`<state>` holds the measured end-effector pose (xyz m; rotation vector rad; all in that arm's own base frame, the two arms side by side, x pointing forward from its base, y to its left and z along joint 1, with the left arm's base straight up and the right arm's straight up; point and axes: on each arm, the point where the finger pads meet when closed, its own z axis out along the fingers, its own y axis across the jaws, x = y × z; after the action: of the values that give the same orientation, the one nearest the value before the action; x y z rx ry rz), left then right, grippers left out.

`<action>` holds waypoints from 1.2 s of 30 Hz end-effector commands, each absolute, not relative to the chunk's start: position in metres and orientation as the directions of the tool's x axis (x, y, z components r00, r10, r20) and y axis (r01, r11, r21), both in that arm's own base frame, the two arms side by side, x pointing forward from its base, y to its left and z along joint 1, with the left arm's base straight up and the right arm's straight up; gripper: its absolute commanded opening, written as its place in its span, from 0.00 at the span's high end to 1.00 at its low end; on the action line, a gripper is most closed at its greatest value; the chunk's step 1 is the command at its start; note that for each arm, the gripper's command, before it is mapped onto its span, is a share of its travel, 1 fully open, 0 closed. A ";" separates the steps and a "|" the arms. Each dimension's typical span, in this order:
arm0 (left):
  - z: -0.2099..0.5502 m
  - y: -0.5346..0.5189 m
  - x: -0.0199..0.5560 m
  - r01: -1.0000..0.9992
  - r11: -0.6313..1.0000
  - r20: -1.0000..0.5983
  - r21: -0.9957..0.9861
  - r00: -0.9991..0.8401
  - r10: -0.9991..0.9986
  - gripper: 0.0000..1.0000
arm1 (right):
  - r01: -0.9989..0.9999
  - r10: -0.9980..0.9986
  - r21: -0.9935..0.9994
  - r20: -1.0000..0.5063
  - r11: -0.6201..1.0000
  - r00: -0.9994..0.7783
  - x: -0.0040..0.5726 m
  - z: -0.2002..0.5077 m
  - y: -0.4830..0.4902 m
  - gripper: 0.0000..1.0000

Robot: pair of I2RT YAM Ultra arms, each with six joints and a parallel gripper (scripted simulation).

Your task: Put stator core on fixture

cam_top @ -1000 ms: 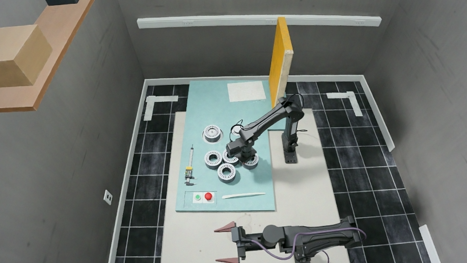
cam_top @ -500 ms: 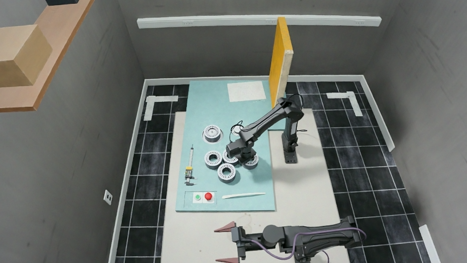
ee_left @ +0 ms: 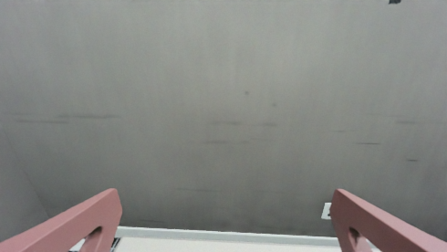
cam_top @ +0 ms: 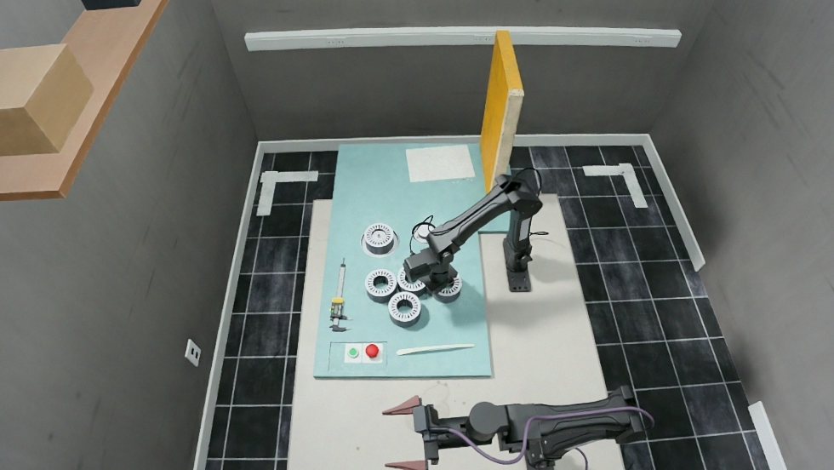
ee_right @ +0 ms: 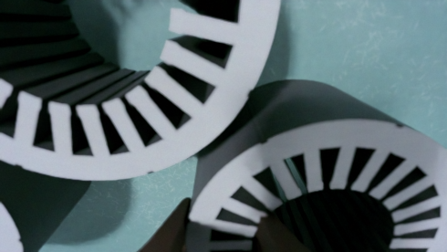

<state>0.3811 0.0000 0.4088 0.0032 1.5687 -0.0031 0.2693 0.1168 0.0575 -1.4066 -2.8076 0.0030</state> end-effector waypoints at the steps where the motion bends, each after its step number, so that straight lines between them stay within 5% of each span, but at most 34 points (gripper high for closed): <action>1: 0.429 0.002 0.369 -0.006 1.000 -0.999 -0.009 0.049 -0.009 0.00 | 0.808 0.809 0.029 -0.015 0.588 -0.588 0.274 0.086 0.115 1.00; 36: 0.429 0.002 0.369 -0.006 1.000 -0.999 -0.009 0.049 -0.009 0.00 | 0.799 0.799 -0.004 -0.030 0.601 -0.601 0.267 0.144 0.113 1.00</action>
<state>0.3811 0.0000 0.4088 0.0032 1.5687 -0.0031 0.2711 0.1182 0.1035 -1.3988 -2.7887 0.0437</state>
